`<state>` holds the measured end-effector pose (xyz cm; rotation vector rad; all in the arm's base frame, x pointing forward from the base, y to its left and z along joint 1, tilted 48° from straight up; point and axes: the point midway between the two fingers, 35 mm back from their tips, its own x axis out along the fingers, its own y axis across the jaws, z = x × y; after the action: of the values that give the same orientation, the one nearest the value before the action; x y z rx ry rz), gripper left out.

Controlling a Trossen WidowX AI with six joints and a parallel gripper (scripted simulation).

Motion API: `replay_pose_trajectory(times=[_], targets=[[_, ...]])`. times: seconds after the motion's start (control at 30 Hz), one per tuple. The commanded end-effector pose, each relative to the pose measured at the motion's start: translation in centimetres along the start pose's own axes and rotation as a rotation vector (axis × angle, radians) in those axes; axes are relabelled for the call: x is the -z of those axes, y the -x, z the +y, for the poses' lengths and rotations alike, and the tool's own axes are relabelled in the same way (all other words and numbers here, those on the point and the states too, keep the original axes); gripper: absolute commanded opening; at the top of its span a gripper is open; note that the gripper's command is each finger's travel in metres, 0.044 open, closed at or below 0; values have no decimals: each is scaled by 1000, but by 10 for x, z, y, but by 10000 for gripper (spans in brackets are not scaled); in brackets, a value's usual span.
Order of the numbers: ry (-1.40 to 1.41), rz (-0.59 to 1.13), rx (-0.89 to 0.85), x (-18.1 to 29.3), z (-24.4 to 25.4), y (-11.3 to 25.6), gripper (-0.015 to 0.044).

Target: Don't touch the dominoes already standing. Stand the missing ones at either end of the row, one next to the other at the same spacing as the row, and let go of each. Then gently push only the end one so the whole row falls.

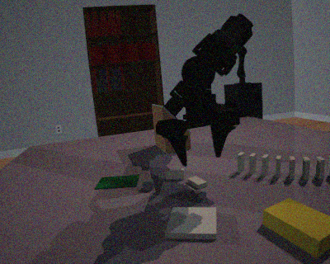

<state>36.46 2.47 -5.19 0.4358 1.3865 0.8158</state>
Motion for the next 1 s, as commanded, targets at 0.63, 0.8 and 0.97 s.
replay_pose_trajectory(times=[0.63,0.8,0.97], targets=[[-13,18,-20,10,5,-64,440],[-13,18,-20,10,5,-64,335],[-13,18,-20,10,5,-64,204]])
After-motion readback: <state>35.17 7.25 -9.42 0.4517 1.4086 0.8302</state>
